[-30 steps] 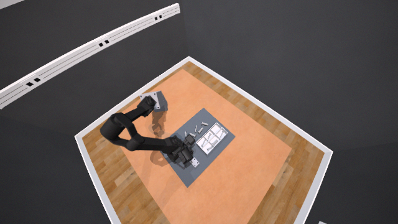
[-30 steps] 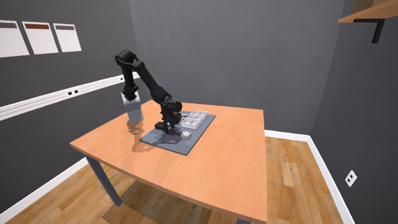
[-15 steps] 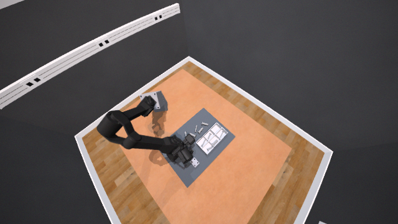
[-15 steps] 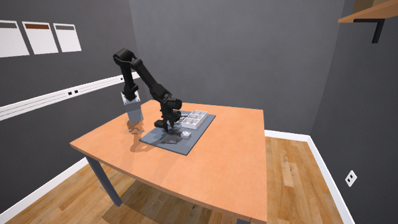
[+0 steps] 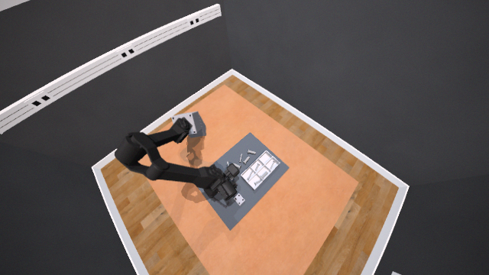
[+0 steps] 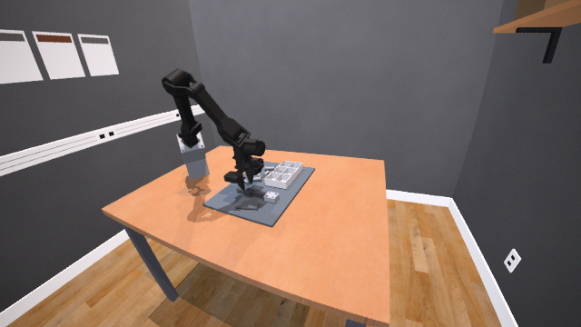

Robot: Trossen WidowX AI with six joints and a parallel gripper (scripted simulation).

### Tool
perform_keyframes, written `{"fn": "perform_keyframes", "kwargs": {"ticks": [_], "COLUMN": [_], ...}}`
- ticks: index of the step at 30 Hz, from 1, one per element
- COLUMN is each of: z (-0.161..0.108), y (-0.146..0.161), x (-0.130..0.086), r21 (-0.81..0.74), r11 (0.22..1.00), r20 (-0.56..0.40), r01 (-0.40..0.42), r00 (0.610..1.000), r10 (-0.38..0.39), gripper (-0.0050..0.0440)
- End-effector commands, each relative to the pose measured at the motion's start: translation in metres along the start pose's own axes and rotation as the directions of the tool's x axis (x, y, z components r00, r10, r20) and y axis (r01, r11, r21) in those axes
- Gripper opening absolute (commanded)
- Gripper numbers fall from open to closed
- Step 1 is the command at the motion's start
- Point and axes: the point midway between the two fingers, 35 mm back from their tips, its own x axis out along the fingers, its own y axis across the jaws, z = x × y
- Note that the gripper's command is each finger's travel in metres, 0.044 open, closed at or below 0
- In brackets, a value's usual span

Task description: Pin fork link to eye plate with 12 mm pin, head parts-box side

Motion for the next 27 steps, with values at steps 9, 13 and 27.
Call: {"fn": "perform_keyframes", "kwargs": {"ticks": [9, 13, 27], "z": [0.0083, 0.0063, 0.0069], "y": [-0.0024, -0.0016, -0.0020], "x": [-0.0143, -0.0128, -0.0135], "r21": [0.016, 0.013, 0.014], "r11": [1.000, 1.000, 1.000], "r20": [0.028, 0.020, 0.023], "r01": [0.000, 0.000, 0.000], "r00": [1.000, 1.000, 1.000], "r10": [-0.001, 0.000, 0.000], "gripper": [0.0250, 0.0250, 0.0250]}}
